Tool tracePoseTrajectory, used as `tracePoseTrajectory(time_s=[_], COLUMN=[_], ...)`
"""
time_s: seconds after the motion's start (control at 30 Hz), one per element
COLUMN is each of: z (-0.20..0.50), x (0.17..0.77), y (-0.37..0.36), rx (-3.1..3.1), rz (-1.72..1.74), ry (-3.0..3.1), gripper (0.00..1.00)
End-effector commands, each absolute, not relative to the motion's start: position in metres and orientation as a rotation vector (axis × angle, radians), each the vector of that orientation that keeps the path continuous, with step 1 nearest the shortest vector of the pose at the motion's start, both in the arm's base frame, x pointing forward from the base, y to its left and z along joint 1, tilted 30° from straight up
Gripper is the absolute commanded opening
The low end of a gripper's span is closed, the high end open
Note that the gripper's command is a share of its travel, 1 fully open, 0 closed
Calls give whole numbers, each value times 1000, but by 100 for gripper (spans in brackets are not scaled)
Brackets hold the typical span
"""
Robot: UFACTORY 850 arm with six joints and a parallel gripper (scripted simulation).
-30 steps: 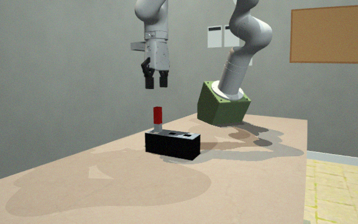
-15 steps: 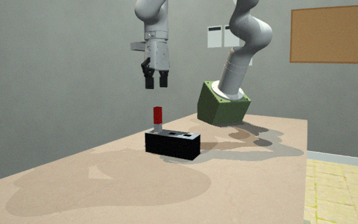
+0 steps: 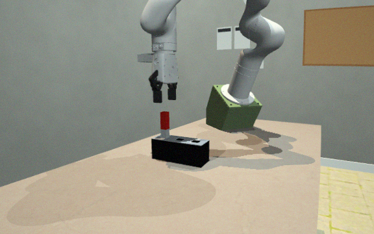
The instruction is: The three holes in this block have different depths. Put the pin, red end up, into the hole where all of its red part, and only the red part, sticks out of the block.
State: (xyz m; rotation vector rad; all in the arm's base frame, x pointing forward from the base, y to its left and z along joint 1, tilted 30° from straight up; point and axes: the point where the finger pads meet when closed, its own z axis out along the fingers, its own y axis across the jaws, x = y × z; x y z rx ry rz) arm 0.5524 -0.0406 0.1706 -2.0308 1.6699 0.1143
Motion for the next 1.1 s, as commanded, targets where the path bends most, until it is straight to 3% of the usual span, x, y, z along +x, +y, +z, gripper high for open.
tracePoseTrajectory(time_s=[0.0, 0.9, 0.93, 1.07], z=[153, 118, 119, 119], x=[561, 572, 572, 572], y=[-32, -15, -15, -15], rx=[-2026, -2026, -2027, -2027], rz=[104, 104, 105, 105], ry=[1664, 1663, 1664, 1664], gripper=[100, 100, 0, 0])
